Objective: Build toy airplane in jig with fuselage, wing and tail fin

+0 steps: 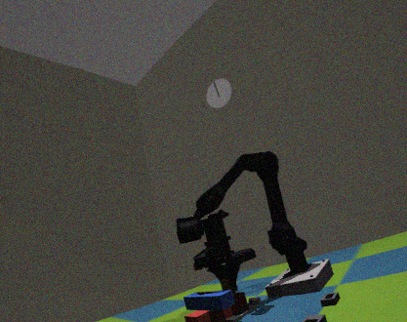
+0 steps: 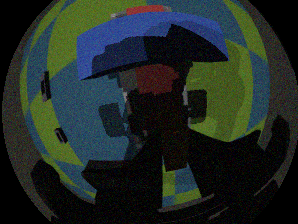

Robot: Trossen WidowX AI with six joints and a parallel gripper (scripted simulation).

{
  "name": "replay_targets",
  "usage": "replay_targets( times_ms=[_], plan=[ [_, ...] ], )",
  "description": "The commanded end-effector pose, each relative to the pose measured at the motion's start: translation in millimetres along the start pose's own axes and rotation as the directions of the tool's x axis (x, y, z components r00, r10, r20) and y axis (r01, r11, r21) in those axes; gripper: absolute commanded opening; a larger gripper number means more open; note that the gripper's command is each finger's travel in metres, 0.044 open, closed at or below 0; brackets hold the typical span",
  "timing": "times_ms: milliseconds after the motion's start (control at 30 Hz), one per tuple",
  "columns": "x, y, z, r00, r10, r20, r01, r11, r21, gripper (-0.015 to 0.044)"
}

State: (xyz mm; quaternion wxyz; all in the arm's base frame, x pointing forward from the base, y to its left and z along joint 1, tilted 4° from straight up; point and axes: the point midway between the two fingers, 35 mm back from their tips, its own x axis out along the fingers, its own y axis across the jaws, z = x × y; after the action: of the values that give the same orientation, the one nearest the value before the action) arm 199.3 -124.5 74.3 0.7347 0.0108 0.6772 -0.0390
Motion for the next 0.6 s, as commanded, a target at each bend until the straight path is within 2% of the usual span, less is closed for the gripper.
replay_targets(
  times_ms=[0, 133, 433, 567],
  plan=[
    [-0.2, 0.0, -0.1, 1.000, 0.000, 0.000, 0.000, 1.000, 0.000, 0.0157],
    [-0.2, 0.0, -0.1, 1.000, 0.000, 0.000, 0.000, 1.000, 0.000, 0.0260],
    [-2.2, -0.2, 0.3, 1.000, 0.000, 0.000, 0.000, 1.000, 0.000, 0.0260],
    [-45.0, -2.3, 3.9, 1.000, 0.001, 0.001, -0.001, 1.000, 0.000, 0.0260]
  ],
)
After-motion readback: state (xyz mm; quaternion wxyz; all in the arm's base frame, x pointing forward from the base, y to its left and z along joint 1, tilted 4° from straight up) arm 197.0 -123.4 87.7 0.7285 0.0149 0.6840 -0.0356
